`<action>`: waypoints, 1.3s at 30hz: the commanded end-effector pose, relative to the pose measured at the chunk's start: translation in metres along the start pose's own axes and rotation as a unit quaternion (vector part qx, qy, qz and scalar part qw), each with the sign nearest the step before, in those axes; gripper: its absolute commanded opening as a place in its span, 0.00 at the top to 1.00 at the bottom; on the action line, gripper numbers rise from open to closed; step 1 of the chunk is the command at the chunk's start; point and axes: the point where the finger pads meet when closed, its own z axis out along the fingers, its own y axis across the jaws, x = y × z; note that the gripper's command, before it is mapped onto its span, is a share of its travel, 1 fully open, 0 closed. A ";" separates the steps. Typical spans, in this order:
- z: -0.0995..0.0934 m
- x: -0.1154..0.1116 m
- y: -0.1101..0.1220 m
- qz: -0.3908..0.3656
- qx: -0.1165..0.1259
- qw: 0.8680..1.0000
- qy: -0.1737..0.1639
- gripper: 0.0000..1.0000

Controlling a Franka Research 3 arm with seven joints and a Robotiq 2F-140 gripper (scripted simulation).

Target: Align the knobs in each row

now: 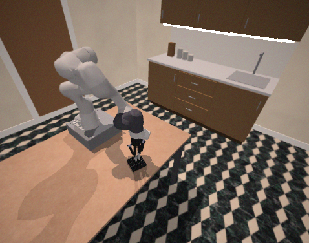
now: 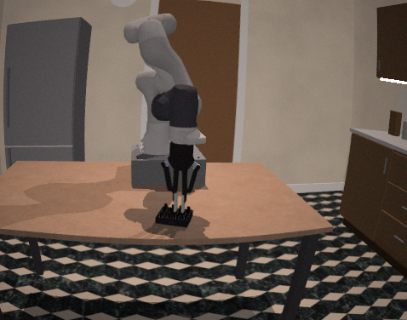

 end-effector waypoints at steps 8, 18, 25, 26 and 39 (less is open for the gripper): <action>0.000 0.002 -0.001 0.002 0.001 1.000 0.002 0.88; 0.000 0.002 -0.001 0.002 0.001 1.000 0.002 0.95; 0.000 0.002 -0.001 0.002 0.001 1.000 0.002 0.95; 0.000 0.002 -0.001 0.002 0.001 1.000 0.002 0.95; 0.000 0.002 -0.001 0.002 0.001 1.000 0.002 0.95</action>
